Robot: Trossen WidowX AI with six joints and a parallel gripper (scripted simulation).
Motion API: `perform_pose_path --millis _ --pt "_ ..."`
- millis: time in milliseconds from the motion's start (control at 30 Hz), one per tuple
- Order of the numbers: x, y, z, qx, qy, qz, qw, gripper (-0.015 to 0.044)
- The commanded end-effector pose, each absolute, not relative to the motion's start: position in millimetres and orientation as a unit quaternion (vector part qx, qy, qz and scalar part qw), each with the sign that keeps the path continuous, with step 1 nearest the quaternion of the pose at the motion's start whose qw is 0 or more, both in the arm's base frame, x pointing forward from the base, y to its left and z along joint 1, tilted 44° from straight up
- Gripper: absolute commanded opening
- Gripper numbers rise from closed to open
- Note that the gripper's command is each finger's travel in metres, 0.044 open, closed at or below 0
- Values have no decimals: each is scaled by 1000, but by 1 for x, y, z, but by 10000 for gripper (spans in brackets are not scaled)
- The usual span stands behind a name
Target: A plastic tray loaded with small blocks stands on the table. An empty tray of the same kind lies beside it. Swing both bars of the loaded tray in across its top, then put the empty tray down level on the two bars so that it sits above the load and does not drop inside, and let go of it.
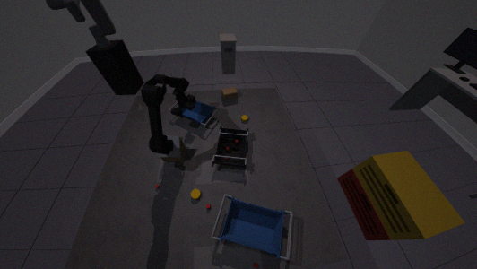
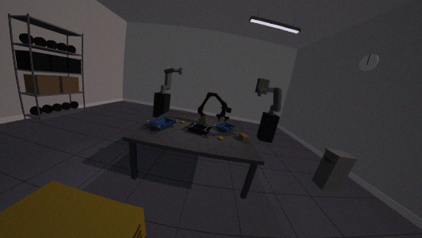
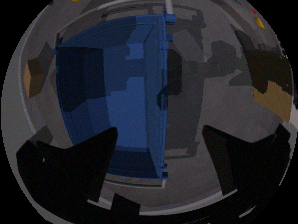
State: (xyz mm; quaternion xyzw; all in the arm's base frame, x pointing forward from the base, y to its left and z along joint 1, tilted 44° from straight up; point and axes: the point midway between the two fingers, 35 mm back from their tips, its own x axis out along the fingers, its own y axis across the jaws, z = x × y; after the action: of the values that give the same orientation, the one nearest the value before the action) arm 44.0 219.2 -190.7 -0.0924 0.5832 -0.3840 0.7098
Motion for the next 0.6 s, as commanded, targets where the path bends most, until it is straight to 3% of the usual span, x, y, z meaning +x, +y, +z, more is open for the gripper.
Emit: perform_pose_path --millis 0,567 --pt "44 197 -212 -98 579 -392 708 440" --pt "45 168 -239 -98 579 -392 709 440"
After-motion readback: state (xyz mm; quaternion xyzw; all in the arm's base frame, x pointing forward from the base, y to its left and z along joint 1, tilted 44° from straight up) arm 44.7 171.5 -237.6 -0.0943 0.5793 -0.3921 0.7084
